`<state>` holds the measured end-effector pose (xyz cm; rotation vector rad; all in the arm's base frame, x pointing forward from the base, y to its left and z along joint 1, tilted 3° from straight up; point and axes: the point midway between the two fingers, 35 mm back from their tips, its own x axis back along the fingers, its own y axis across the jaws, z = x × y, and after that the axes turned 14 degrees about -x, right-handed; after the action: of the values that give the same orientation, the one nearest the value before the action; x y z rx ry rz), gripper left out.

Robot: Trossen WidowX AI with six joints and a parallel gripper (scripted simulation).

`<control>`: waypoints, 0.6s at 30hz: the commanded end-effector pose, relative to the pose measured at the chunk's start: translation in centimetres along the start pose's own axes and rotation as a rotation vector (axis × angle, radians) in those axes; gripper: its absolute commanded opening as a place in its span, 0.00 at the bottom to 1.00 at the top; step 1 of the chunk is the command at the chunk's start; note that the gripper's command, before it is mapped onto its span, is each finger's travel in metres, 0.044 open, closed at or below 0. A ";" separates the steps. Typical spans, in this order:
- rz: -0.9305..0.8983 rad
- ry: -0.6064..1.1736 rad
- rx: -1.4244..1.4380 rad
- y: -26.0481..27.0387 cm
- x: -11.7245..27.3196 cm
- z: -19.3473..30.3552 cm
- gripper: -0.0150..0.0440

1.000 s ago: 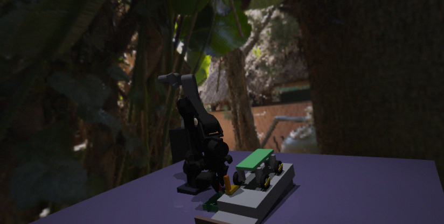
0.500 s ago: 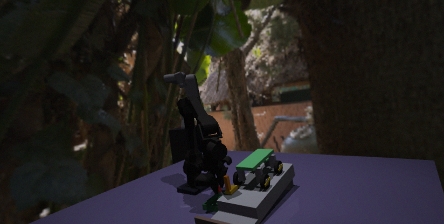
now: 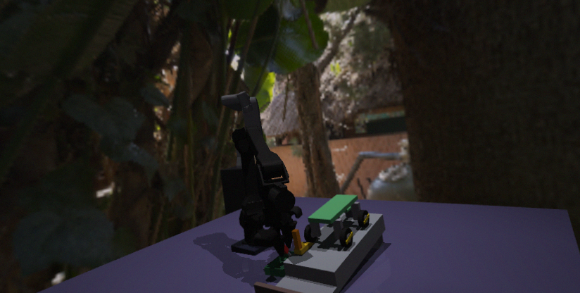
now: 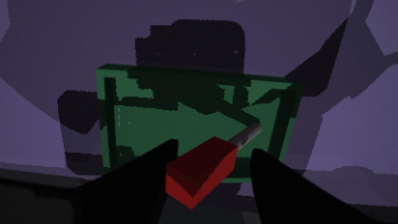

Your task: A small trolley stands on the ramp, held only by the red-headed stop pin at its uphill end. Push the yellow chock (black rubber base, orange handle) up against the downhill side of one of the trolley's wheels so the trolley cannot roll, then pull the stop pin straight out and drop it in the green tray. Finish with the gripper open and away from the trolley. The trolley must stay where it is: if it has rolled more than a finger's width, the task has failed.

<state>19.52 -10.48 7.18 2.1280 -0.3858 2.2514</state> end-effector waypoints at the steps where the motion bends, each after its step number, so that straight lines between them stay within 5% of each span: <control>1: 0.000 -0.003 0.005 0.3 -0.2 0.1 0.58; 18: 0.000 -0.003 0.005 1.0 -0.7 0.4 0.58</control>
<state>19.70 -11.26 6.58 2.1270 -0.3866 2.2523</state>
